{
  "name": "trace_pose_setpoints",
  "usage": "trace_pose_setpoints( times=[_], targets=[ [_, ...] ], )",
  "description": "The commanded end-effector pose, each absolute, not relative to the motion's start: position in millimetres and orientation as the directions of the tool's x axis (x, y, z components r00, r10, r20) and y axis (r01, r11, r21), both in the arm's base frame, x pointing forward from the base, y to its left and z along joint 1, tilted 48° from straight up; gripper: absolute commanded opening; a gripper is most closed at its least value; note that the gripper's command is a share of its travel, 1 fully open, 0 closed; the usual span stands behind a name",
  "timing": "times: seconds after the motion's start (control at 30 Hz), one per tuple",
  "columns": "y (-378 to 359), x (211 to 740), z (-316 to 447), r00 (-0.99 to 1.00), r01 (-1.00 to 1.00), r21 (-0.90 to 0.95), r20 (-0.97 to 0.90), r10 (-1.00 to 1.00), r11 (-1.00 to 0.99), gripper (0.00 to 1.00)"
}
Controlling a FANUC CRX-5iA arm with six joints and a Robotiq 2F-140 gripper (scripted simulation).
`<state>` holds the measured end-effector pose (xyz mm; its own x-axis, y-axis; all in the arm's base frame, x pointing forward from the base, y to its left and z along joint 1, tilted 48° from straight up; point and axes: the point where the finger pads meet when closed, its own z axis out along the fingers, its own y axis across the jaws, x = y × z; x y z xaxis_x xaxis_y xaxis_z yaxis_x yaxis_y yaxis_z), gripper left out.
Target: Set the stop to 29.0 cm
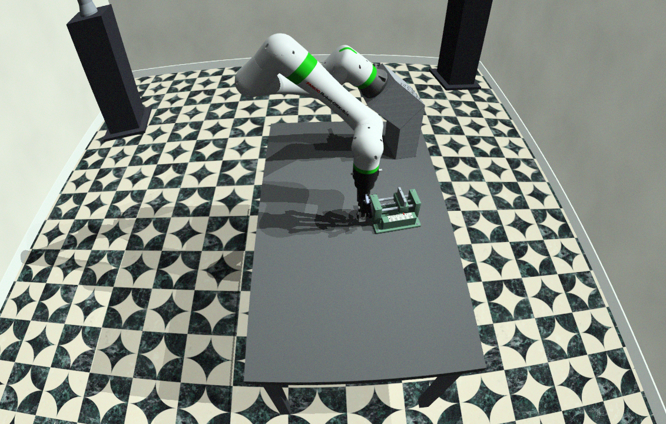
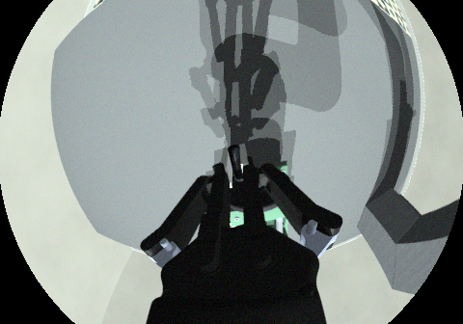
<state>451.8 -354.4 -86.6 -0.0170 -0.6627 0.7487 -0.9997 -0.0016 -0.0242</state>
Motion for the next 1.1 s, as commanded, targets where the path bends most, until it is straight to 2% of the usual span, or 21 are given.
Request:
trace_pose_setpoints(
  times=[0.0,1.07],
  targets=[
    [-353.2,453.5,-85.6,-0.017,-1.000,-0.024,0.749,-0.663,-0.002,0.04],
    [-341.1,462.5,-74.8,-0.017,-1.000,-0.024,0.749,-0.663,-0.002,0.04]
  ],
)
